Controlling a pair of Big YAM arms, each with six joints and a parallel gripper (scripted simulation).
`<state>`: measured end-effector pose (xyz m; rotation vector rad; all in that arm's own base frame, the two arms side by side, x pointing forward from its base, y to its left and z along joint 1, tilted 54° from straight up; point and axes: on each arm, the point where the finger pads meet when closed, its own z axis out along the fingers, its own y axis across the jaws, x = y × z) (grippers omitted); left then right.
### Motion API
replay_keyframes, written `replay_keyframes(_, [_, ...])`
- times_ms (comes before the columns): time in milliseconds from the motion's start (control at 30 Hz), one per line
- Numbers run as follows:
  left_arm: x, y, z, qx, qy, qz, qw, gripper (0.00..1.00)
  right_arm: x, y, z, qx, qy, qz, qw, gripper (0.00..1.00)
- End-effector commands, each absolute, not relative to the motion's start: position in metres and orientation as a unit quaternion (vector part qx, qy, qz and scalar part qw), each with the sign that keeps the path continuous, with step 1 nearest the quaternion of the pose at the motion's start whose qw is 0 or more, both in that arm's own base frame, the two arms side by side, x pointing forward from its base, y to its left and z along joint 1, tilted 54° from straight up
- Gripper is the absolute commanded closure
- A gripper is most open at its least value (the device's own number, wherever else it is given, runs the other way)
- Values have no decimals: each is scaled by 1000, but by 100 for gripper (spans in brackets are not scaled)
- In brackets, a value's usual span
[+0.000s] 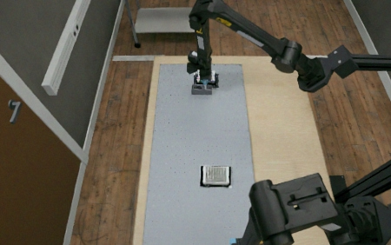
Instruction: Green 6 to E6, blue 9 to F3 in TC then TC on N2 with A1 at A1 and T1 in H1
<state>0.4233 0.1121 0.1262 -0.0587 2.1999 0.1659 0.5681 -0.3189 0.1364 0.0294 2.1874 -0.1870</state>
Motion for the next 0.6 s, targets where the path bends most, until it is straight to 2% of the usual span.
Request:
replay_keyframes(0, [423,112,127,-22,890,68,451,0,576,-316,120,14,890,-68,450,76])
replay_keyframes(567, [423,112,127,-22,890,68,451,0,570,-315,113,15,893,-66,446,76])
